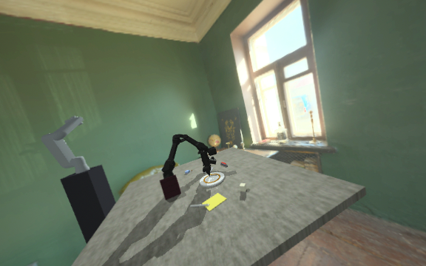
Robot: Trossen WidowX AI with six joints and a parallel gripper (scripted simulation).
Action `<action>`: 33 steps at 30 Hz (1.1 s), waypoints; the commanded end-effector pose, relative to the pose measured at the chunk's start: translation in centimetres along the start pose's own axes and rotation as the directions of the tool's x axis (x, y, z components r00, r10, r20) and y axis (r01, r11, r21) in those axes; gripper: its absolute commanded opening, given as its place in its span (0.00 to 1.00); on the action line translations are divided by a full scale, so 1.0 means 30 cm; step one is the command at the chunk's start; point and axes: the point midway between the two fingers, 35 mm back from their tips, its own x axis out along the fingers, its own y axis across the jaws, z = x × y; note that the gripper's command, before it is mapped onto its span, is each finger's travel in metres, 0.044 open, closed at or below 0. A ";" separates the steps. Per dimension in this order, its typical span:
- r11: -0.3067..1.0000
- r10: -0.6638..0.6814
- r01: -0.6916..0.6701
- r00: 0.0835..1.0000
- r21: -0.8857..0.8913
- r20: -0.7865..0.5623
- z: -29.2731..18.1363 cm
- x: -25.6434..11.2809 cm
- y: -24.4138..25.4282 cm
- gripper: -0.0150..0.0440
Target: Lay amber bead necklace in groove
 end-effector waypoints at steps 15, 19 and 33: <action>1.000 -0.002 0.002 1.000 -0.001 0.001 0.000 -0.002 0.000 0.25; 1.000 -0.002 0.002 1.000 -0.001 0.001 0.000 -0.002 0.000 0.25; 1.000 0.002 -0.002 1.000 0.008 -0.002 -0.001 -0.023 -0.002 0.25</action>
